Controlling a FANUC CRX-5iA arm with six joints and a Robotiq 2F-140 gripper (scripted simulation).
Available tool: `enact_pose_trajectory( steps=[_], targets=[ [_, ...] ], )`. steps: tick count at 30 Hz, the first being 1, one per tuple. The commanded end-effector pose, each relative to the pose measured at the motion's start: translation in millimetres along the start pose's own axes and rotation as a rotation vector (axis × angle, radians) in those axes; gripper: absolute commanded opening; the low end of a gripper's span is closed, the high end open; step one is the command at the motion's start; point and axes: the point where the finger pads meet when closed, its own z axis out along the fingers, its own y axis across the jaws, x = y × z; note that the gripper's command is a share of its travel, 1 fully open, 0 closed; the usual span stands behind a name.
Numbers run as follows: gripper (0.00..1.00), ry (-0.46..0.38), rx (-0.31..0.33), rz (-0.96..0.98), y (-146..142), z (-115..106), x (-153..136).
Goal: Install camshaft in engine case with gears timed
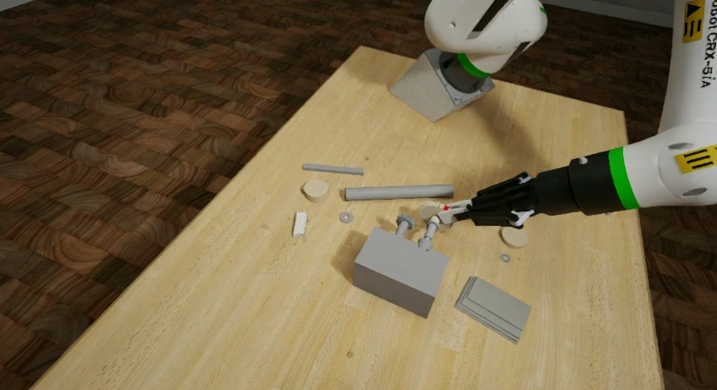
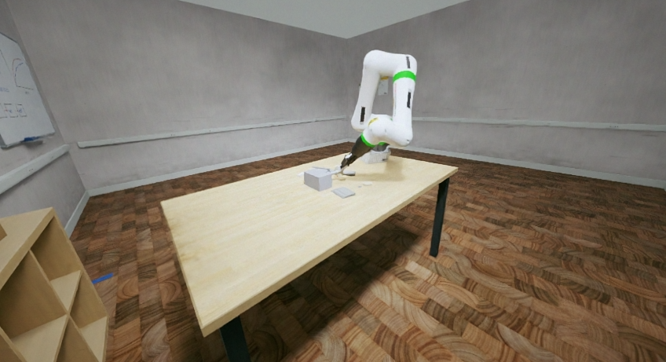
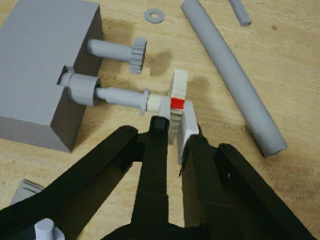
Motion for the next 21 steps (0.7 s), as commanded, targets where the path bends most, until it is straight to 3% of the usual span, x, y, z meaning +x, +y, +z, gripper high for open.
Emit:
enact_pose_trajectory(
  steps=[1, 21],
  targets=[
    [0.14, 0.000, 0.001, 0.001, -1.5, -0.6, 0.4],
    [0.14, 0.000, 0.001, 0.001, -9.4, -0.6, 0.4]
  ],
)
